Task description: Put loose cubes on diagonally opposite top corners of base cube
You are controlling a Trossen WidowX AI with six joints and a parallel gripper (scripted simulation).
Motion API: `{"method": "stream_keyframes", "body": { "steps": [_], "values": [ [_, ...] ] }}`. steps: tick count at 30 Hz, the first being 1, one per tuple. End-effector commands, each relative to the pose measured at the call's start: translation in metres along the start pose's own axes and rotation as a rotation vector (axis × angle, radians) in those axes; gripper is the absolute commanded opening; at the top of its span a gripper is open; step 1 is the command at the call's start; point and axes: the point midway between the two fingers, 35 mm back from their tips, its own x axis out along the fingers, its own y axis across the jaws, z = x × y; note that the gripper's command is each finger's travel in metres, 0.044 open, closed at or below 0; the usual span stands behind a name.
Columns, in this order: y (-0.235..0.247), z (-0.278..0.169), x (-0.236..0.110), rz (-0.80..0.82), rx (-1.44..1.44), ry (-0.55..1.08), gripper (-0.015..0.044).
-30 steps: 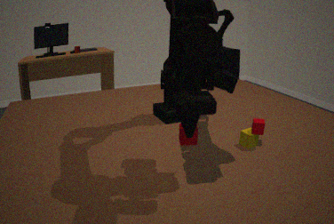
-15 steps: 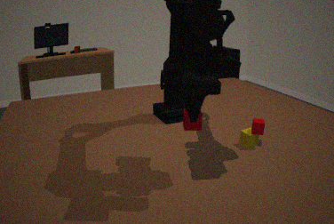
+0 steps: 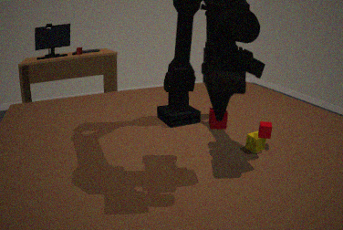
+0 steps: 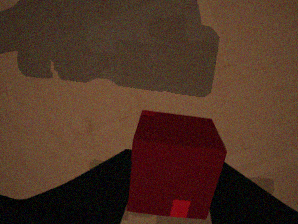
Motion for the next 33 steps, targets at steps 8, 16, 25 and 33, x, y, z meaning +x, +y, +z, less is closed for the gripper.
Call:
{"method": "stream_keyframes", "body": {
  "steps": [8, 16, 25, 33],
  "values": [
    [0.021, 0.029, 0.0, 0.0, 0.065, -0.002, 0.0105],
    [0.037, 0.048, 0.0, 0.001, 0.108, -0.004, 0.0105],
    [0.057, 0.067, 0.001, 0.003, 0.156, -0.006, 0.0105],
    [0.075, 0.082, 0.002, 0.005, 0.199, -0.007, 0.0105]
  ]
}}
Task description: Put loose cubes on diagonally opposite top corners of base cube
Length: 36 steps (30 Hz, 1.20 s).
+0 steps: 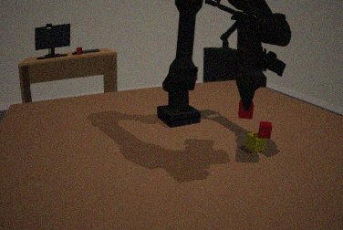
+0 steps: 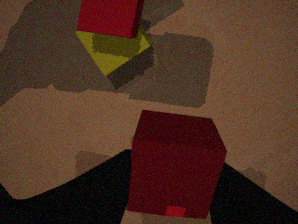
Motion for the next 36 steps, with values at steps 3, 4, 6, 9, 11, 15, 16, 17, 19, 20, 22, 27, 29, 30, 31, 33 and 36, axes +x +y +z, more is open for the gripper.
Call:
{"method": "stream_keyframes", "body": {
  "steps": [3, 4, 6, 9, 11, 15, 16, 17, 19, 20, 22, 27, 29, 30, 31, 33, 36],
  "values": [
    [0.018, 0.008, 0.001, 0.001, 0.039, -0.003, 0.0105],
    [0.02, 0.009, 0.001, 0.002, 0.044, -0.004, 0.0105],
    [0.025, 0.012, 0.001, 0.002, 0.055, -0.004, 0.0105],
    [0.033, 0.015, 0.002, 0.003, 0.071, -0.004, 0.0105],
    [0.039, 0.017, 0.002, 0.004, 0.082, -0.004, 0.0105],
    [0.049, 0.02, 0.003, 0.005, 0.102, -0.005, 0.0105],
    [0.05, 0.021, 0.003, 0.005, 0.105, -0.005, 0.0105],
    [0.05, 0.021, 0.003, 0.005, 0.106, -0.005, 0.0105],
    [0.05, 0.021, 0.005, 0.005, 0.106, -0.005, 0.0105],
    [0.05, 0.021, 0.007, 0.005, 0.105, -0.005, 0.0105],
    [0.05, 0.021, 0.013, 0.005, 0.106, -0.005, 0.0105],
    [0.051, 0.02, 0.029, 0.005, 0.107, -0.005, 0.0105],
    [0.051, 0.02, 0.033, 0.005, 0.107, -0.004, 0.0105],
    [0.051, 0.02, 0.033, 0.005, 0.107, -0.004, 0.0105],
    [0.051, 0.02, 0.033, 0.005, 0.107, -0.004, 0.0105],
    [0.051, 0.02, 0.033, 0.005, 0.107, -0.004, 0.0105],
    [0.051, 0.02, 0.033, 0.005, 0.107, -0.004, 0.0105]
  ]
}}
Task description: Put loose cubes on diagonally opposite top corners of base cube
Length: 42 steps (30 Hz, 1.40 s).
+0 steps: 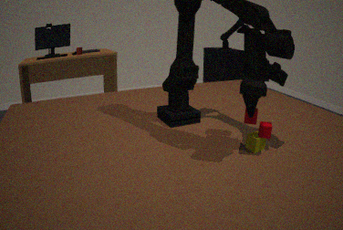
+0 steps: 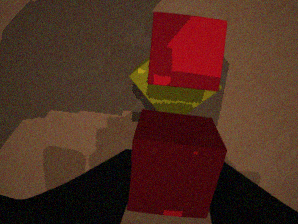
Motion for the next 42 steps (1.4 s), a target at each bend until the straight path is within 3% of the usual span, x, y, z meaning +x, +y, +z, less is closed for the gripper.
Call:
{"method": "stream_keyframes", "body": {
  "steps": [1, 21, 42],
  "values": [
    [0.001, 0.0, 0.002, 0.005, 0.005, 0.0, 0.0105],
    [0.0, 0.001, 0.03, 0.005, 0.004, 0.0, 0.0105],
    [0.0, 0.001, 0.032, 0.005, 0.004, 0.0, 0.0105]
  ]
}}
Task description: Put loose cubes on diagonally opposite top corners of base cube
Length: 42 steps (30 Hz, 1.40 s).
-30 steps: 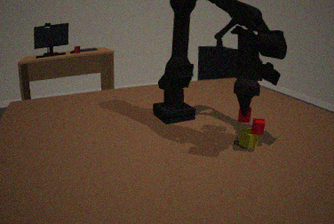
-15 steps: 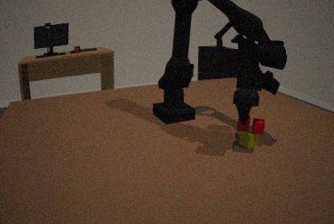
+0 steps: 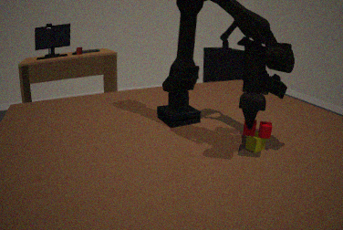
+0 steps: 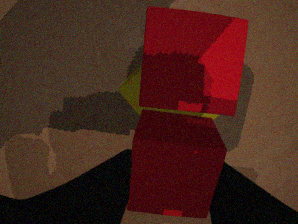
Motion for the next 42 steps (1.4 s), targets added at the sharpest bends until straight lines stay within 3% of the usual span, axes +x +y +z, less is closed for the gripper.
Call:
{"method": "stream_keyframes", "body": {
  "steps": [1, 7, 11, 42],
  "values": [
    [0.001, 0.0, 0.001, 0.004, 0.005, -0.002, 0.0105],
    [0.001, 0.0, 0.001, 0.004, 0.005, -0.002, 0.0105],
    [0.001, 0.0, 0.001, 0.004, 0.005, -0.002, 0.0205],
    [0.0, 0.0, -0.04, 0.0, 0.0, 0.0, 0.0205]
  ]
}}
